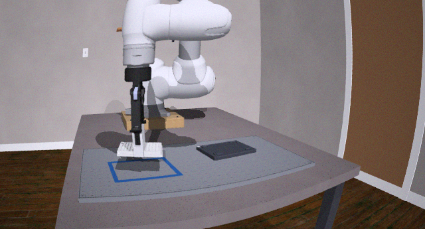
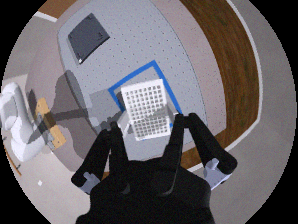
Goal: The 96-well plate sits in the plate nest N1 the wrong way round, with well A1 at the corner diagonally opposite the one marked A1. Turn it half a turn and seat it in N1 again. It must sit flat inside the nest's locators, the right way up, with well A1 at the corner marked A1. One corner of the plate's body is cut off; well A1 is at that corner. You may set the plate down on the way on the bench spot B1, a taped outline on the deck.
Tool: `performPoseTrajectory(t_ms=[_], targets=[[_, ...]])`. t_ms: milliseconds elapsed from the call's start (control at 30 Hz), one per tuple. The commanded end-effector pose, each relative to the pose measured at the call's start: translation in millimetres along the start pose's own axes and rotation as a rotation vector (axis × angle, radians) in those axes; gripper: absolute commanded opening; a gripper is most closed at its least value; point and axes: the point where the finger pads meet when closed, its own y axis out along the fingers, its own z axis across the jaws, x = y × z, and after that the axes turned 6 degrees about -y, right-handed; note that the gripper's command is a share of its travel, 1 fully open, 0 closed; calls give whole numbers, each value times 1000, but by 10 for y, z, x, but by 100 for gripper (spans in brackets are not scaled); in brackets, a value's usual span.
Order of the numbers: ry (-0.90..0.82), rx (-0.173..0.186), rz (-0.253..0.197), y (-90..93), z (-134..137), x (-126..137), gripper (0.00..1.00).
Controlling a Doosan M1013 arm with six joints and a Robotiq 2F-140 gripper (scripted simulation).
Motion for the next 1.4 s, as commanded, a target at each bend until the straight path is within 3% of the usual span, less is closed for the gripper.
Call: performPoseTrajectory(t_ms=[0, 1367], targets=[[0, 0, 0, 18, 0, 0, 0], [0, 0, 0, 251, 0, 0, 0]])
